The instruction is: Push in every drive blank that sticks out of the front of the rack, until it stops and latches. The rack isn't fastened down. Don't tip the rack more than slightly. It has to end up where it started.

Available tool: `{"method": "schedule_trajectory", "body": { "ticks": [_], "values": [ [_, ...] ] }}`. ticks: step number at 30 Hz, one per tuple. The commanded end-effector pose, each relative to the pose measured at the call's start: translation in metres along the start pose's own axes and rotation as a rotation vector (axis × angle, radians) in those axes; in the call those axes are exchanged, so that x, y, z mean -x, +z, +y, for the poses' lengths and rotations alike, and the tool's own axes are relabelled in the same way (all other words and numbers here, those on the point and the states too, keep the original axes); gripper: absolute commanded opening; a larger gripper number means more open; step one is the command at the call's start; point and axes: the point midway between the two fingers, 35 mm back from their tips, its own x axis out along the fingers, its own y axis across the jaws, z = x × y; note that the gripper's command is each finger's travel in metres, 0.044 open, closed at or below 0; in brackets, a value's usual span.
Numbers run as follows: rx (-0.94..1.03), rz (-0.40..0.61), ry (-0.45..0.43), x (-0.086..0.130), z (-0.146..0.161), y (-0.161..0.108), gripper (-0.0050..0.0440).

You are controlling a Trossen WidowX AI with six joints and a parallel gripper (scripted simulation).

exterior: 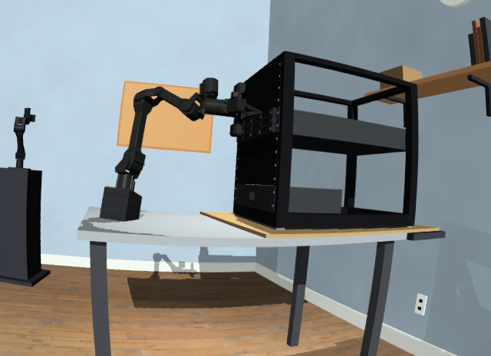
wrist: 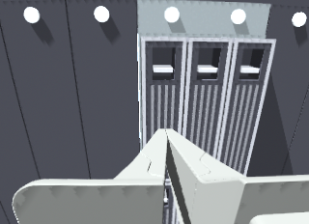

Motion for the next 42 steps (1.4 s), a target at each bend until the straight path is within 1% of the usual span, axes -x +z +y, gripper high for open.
{"method": "schedule_trajectory", "body": {
  "ticks": [1,5,42],
  "values": [
    [0.014,0.007,0.014,-0.006,0.008,-0.003,-0.0050],
    [0.014,0.007,0.014,-0.012,0.009,-0.003,-0.0050],
    [0.014,0.007,0.014,-0.018,0.009,-0.003,-0.0050]
  ]
}}
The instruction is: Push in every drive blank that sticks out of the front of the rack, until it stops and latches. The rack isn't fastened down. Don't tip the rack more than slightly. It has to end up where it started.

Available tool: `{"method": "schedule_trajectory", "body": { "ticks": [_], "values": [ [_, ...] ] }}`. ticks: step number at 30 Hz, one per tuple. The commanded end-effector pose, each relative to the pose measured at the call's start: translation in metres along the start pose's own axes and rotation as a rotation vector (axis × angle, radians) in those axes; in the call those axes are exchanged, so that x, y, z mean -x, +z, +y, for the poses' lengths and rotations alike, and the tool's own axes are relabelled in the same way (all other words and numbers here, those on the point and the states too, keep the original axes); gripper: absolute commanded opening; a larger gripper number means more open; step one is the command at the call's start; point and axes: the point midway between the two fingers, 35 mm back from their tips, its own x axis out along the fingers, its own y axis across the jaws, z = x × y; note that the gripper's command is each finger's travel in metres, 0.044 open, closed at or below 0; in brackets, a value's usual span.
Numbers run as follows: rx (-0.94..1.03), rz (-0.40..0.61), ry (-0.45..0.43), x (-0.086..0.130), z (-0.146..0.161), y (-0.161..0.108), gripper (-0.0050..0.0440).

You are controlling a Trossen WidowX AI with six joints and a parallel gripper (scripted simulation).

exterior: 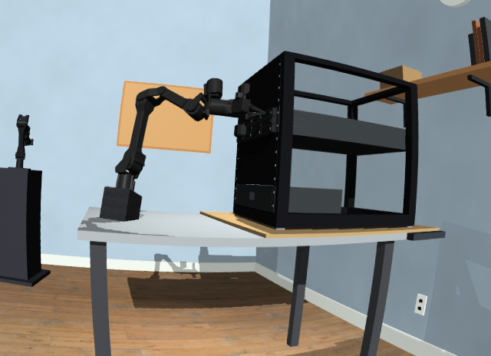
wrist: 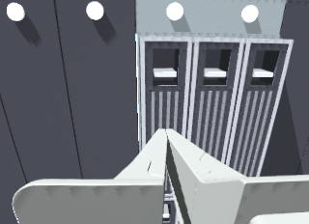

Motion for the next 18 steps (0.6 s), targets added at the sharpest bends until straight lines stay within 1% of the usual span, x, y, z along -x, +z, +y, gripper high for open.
{"method": "schedule_trajectory", "body": {
  "ticks": [1,18],
  "values": [
    [0.014,0.006,0.015,-0.0025,0.0089,-0.0031,-0.0050],
    [0.014,0.006,0.015,-0.0055,0.0090,-0.0031,-0.0050]
  ]
}}
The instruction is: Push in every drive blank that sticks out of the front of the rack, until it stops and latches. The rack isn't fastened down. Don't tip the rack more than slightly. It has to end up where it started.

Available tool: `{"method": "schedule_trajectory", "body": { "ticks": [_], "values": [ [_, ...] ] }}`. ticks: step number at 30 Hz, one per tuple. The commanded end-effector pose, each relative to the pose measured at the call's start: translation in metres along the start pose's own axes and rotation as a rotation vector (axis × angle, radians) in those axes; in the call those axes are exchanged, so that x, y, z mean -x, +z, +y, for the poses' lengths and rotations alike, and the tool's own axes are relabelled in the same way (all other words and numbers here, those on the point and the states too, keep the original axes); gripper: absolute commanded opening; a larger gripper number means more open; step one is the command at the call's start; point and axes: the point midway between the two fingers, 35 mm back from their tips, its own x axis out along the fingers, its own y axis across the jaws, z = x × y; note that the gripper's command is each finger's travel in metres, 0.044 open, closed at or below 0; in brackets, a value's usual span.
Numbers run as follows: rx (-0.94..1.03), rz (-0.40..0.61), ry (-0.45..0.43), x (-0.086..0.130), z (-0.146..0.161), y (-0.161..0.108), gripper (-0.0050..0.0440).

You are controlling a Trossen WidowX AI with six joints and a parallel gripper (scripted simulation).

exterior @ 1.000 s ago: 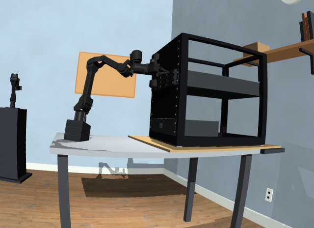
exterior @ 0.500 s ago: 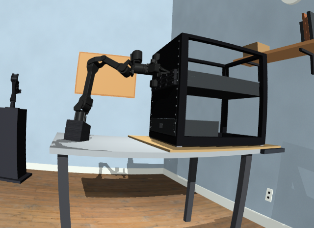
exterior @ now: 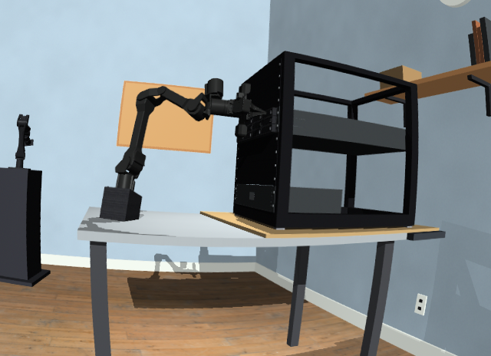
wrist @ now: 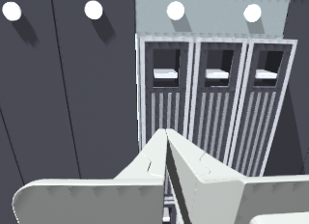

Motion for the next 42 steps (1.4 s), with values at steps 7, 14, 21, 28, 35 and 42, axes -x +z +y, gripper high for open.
{"method": "schedule_trajectory", "body": {
  "ticks": [7,14,21,28,35,42],
  "values": [
    [0.014,0.006,0.016,-0.0026,0.0090,-0.0031,-0.0050],
    [0.014,0.006,0.016,-0.0053,0.0091,-0.0032,-0.0050],
    [0.014,0.006,0.016,-0.0053,0.0091,-0.0032,-0.0050],
    [0.014,0.006,0.016,-0.0077,0.0092,-0.0032,-0.0050],
    [0.014,0.006,0.016,-0.0083,0.0092,-0.0033,-0.0050],
    [0.014,0.006,0.016,-0.0083,0.0092,-0.0033,-0.0050]
  ]
}}
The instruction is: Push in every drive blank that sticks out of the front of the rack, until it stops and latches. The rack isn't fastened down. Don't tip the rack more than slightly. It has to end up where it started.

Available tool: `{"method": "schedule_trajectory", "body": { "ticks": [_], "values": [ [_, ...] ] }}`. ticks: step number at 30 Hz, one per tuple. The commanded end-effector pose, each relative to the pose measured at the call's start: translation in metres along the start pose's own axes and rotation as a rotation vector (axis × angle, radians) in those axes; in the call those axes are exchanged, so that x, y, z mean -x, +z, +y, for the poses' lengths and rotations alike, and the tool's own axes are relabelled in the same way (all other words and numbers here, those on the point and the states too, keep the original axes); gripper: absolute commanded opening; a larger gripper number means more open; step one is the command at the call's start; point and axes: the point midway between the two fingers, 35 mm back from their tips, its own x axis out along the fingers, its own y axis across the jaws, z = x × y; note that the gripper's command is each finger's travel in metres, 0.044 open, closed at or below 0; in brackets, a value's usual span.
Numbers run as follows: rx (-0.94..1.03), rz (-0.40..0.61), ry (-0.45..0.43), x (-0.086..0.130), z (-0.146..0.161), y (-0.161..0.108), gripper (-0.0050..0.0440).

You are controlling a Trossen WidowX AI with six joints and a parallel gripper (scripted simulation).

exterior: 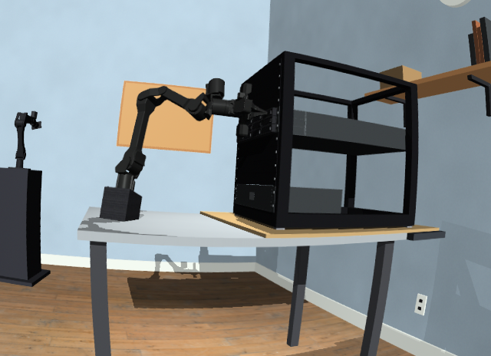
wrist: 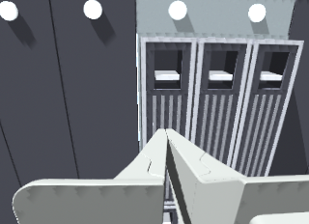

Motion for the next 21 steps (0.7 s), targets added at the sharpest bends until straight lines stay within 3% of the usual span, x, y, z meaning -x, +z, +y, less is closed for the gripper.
{"method": "schedule_trajectory", "body": {
  "ticks": [1,6,12,21],
  "values": [
    [0.013,0.007,0.016,-0.004,0.009,-0.003,-0.0050],
    [0.013,0.007,0.016,-0.002,0.009,-0.003,-0.0050],
    [0.013,0.007,0.016,0.031,0.008,-0.003,-0.0050],
    [0.013,0.007,0.016,0.056,0.008,-0.003,-0.0050]
  ]
}}
